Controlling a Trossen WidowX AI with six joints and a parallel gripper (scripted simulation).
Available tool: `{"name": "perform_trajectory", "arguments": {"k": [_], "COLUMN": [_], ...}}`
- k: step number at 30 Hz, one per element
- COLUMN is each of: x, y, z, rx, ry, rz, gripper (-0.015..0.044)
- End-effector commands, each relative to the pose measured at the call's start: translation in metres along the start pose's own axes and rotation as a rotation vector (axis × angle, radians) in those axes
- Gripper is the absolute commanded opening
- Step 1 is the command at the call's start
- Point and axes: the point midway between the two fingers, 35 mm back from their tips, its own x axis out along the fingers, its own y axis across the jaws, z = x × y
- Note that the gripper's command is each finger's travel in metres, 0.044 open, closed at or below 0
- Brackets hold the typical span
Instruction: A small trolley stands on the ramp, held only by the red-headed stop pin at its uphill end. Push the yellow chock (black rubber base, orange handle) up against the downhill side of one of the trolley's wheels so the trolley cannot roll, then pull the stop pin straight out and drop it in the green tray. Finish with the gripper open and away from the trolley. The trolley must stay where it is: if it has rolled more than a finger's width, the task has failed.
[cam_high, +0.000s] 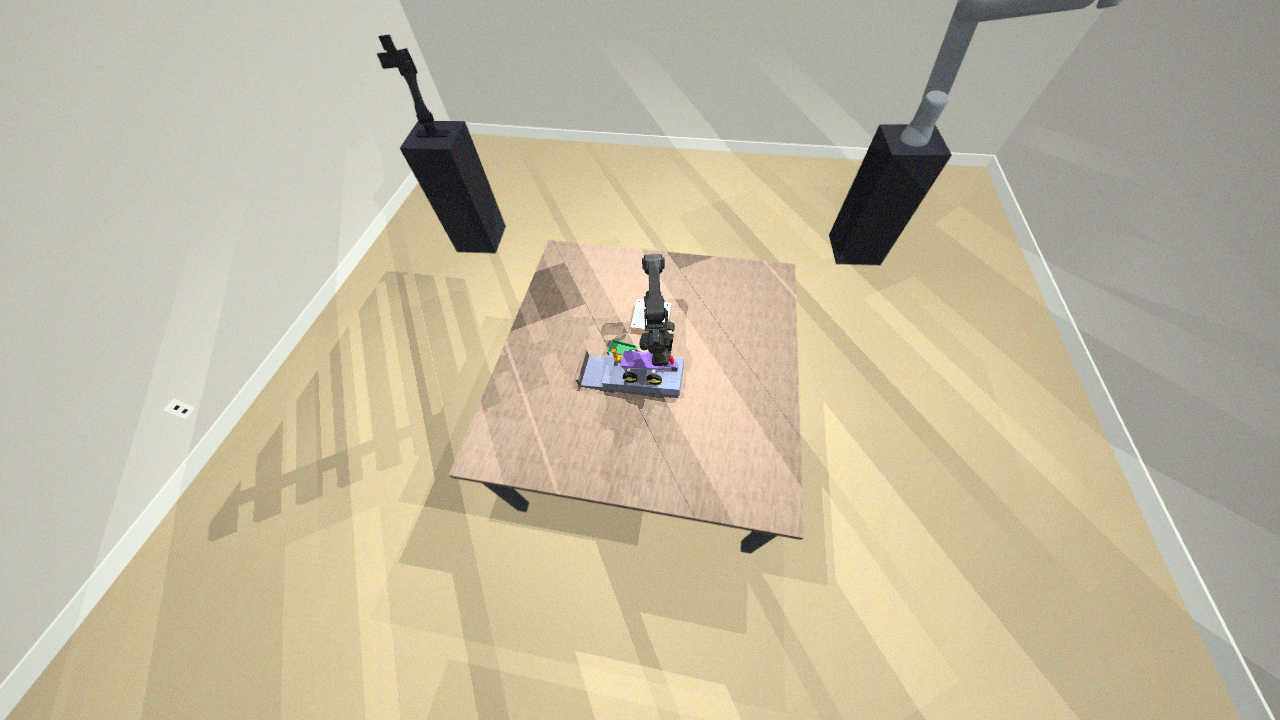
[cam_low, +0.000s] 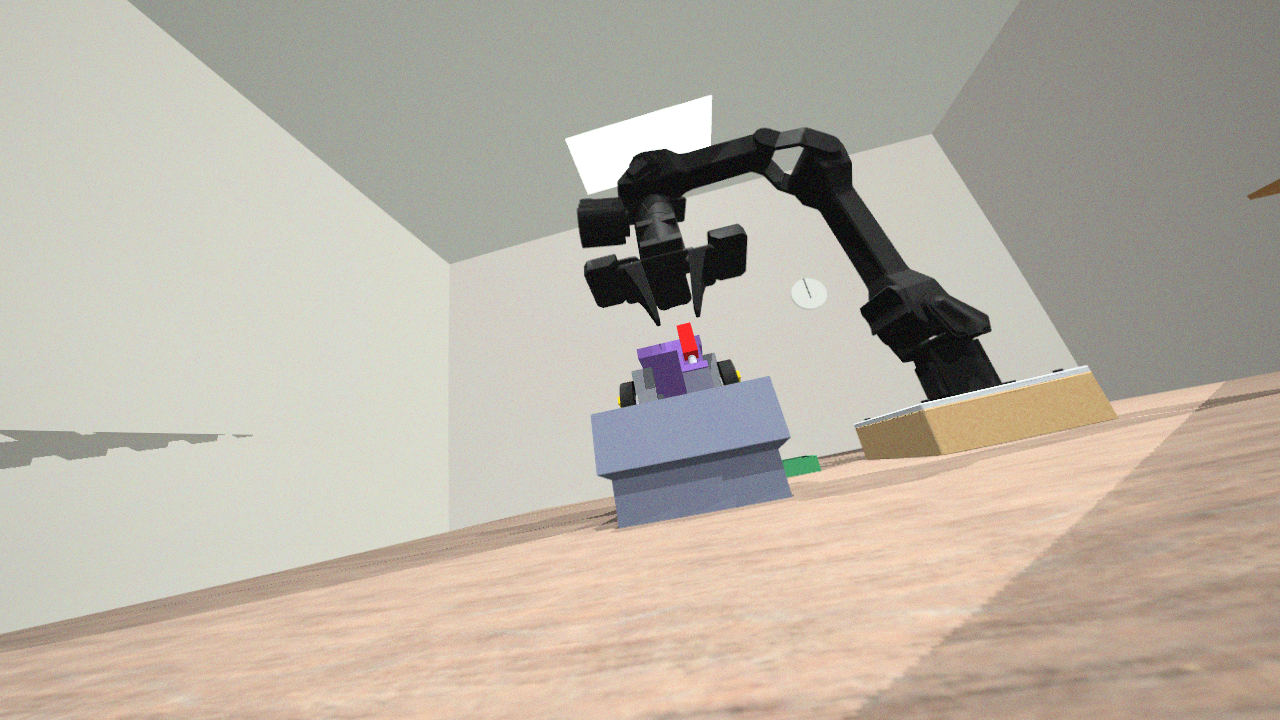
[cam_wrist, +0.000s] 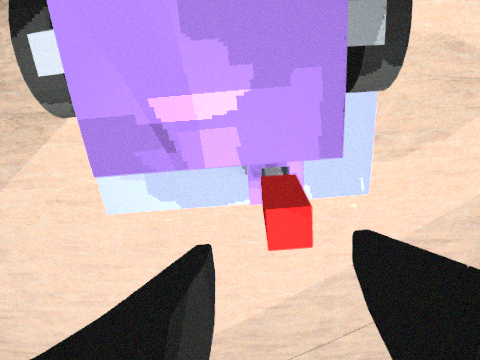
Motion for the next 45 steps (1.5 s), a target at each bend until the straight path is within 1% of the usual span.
{"name": "perform_trajectory", "arguments": {"k": [1, 18, 45], "x": [0.009, 0.015, 0.05], "y": [-0.003, -0.003, -0.002], "z": [0.0, 0.0, 0.0], "rx": [0.009, 0.009, 0.009], "ry": [0.003, 0.003, 0.004], "rz": [-0.012, -0.012, -0.012], "gripper": [0.019, 0.019, 0.019]}}
